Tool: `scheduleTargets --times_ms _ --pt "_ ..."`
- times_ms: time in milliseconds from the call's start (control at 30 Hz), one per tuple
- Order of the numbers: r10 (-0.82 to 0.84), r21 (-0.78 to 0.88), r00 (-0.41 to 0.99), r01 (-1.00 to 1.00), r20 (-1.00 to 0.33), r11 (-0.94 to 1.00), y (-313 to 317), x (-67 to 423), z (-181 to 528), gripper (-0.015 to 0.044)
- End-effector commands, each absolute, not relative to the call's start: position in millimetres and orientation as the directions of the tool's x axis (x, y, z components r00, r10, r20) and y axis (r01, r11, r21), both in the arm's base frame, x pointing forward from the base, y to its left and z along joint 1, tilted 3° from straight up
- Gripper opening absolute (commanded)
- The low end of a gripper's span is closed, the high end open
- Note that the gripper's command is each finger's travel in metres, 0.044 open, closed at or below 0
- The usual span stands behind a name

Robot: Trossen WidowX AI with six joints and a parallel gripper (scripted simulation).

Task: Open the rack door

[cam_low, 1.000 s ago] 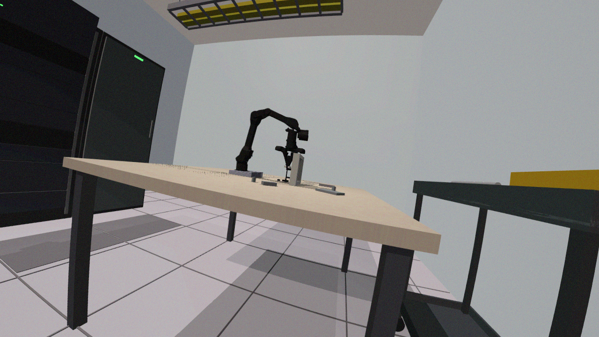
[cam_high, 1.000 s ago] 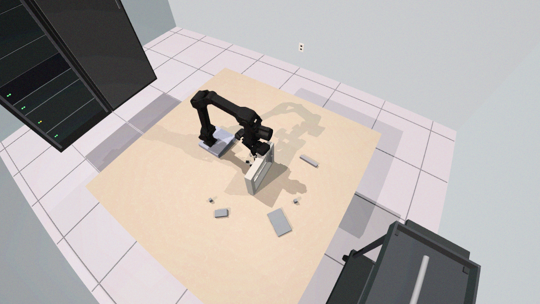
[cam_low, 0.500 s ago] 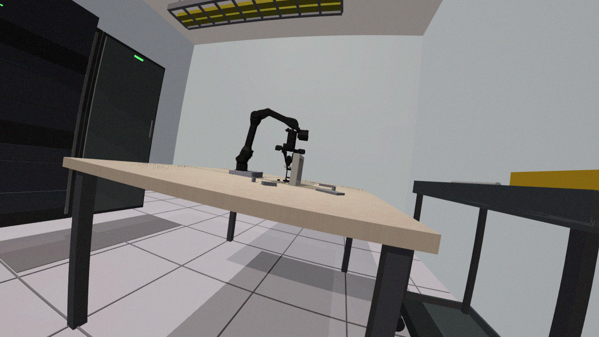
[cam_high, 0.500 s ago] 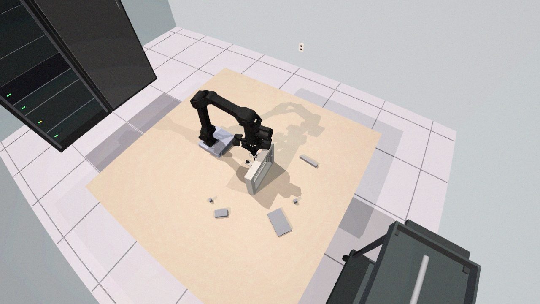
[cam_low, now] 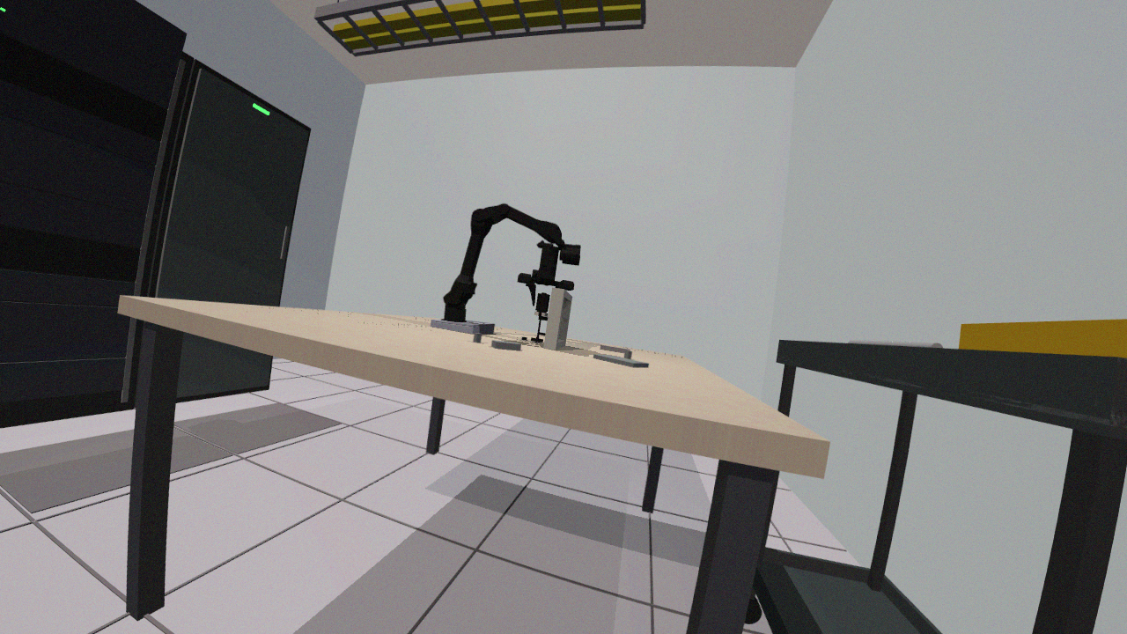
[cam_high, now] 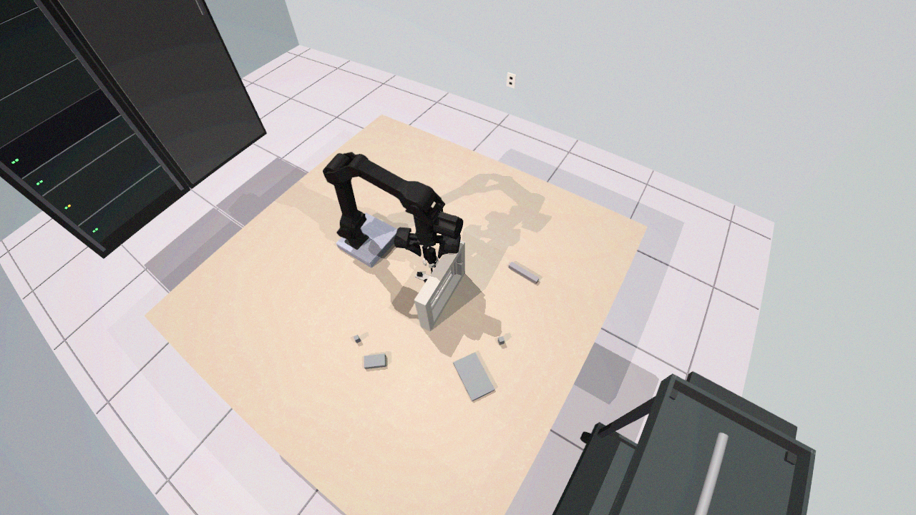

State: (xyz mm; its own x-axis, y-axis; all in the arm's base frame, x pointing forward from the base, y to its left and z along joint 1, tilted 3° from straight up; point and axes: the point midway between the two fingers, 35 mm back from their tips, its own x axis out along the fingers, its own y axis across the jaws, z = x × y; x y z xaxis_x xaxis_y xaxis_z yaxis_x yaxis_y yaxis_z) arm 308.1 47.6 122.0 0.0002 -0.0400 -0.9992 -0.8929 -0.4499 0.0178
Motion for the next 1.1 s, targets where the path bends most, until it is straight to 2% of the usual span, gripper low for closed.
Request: scheduleTargets --times_ms 0,267,500,767,1067 --pt "-0.042 0.016 0.001 -0.921 -0.999 -0.39 47.2 308.2 121.7 0.0296" --pt "-0.042 0.0 0.001 -1.0 -0.999 -0.004 47.2 308.2 121.7 0.0296" --pt "-0.042 -0.015 0.001 -0.942 -0.999 0.335 47.2 308.2 121.7 0.0296" --pt "-0.042 -0.029 0.001 -0.739 -0.999 0.673 47.2 308.2 121.8 0.0296" --pt "-0.042 -0.04 0.001 -0.377 -0.999 0.926 47.2 308.2 121.8 0.0296"
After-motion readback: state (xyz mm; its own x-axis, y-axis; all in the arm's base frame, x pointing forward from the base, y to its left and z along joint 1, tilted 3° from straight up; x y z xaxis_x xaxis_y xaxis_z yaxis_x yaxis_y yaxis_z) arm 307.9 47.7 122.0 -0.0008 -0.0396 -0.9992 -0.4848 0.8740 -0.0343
